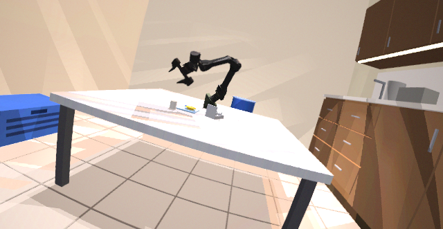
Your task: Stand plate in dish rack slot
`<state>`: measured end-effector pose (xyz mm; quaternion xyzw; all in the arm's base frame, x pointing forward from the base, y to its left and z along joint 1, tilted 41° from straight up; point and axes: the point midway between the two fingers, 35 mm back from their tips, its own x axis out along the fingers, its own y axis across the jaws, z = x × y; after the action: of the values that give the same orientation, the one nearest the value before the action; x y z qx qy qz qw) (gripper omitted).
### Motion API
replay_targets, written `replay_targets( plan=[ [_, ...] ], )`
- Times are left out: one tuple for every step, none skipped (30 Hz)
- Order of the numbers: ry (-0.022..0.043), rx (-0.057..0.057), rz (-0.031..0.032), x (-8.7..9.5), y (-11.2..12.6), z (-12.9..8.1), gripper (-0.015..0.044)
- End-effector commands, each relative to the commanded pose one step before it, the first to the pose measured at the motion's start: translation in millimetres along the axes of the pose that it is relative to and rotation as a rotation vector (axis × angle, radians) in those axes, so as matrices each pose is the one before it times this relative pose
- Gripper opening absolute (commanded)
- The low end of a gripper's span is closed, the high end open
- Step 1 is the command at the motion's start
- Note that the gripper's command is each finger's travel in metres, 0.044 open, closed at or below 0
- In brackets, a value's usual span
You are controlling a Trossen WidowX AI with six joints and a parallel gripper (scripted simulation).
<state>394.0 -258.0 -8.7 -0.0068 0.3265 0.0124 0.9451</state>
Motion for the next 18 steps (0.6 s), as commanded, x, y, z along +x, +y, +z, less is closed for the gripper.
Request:
replay_targets(
  plan=[
    [0.108, 0.0501, 0.09832, 7.09, 22.38, -14.93, 0.04],
    [0.02502, 0.012, 0.02113, 1.32, 5.13, -3.44, 0.04],
    [0.02508, 0.012, 0.0211, 1.27, 5.15, -3.42, 0.04],
    [0.02526, 0.0119, 0.02092, 1.17, 5.12, -3.53, 0.04],
    [0.02531, 0.0118, 0.0209, 1.12, 5.15, -3.51, 0.04],
    [0.02537, 0.0118, 0.02088, 1.07, 5.17, -3.5, 0.04],
    [0.02542, 0.0118, 0.02085, 1.02, 5.19, -3.49, 0.04],
    [0.02547, 0.0117, 0.02082, 0.97, 5.22, -3.48, 0.04],
    [0.02552, 0.0117, 0.02078, 0.91, 5.24, -3.47, 0.04],
    [0.02557, 0.0117, 0.02074, 0.86, 5.26, -3.47, 0.04],
    [0.02562, 0.0117, 0.0207, 0.81, 5.29, -3.46, 0.04],
    [0.02567, 0.0117, 0.02065, 0.76, 5.31, -3.46, 0.04],
    [0.02571, 0.0117, 0.0206, 0.71, 5.34, -3.46, 0.04],
    [0.02429, 0.0115, 0.01939, 0.62, 5.06, -3.4, 0.04],
    [0.02432, 0.0115, 0.01934, 0.58, 5.08, -3.41, 0.04],
    [0.02438, 0.0112, 0.01916, 0.53, 5.04, -3.44, 0.04],
    [0.0244, 0.0112, 0.01911, 0.49, 5.06, -3.44, 0.04],
    [0.02444, 0.011, 0.01895, 0.44, 5.02, -3.47, 0.04]
  ],
)
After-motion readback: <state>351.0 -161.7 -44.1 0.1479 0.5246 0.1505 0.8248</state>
